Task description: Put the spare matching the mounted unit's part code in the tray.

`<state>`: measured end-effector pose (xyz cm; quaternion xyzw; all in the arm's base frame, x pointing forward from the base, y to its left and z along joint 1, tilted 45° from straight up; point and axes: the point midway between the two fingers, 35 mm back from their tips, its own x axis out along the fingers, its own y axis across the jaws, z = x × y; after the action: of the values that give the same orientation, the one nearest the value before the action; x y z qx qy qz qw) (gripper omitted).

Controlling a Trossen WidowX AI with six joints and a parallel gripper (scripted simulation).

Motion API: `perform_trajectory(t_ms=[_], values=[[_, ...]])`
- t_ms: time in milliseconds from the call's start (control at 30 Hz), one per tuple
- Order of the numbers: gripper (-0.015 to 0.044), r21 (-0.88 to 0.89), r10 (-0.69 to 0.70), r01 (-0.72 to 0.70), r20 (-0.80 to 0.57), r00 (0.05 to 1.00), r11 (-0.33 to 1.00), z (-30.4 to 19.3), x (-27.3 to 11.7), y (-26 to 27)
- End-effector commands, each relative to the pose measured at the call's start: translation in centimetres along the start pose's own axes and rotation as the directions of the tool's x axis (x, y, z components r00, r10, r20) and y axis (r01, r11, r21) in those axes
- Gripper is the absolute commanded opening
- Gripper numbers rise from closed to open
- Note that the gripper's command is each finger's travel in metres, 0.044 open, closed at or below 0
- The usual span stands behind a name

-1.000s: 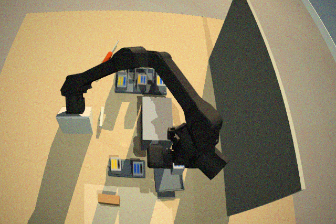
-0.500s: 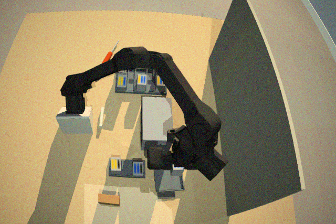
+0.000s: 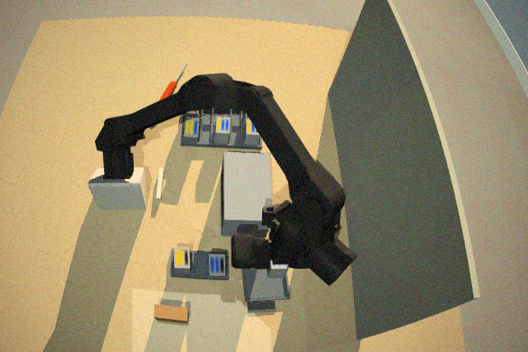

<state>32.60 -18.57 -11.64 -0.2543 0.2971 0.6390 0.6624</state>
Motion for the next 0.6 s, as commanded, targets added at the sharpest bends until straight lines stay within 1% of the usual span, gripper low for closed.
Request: perform_trajectory(t_ms=[0, 567], values=[[0.0000, 0.008, -0.001, 0.001, 0.004, 1.000, 1.000, 0.0, 0.4, 0.1], [0.0000, 0.007, -0.001, 0.001, 0.004, 1.000, 1.000, 0.1, 1.8, 0.0]])
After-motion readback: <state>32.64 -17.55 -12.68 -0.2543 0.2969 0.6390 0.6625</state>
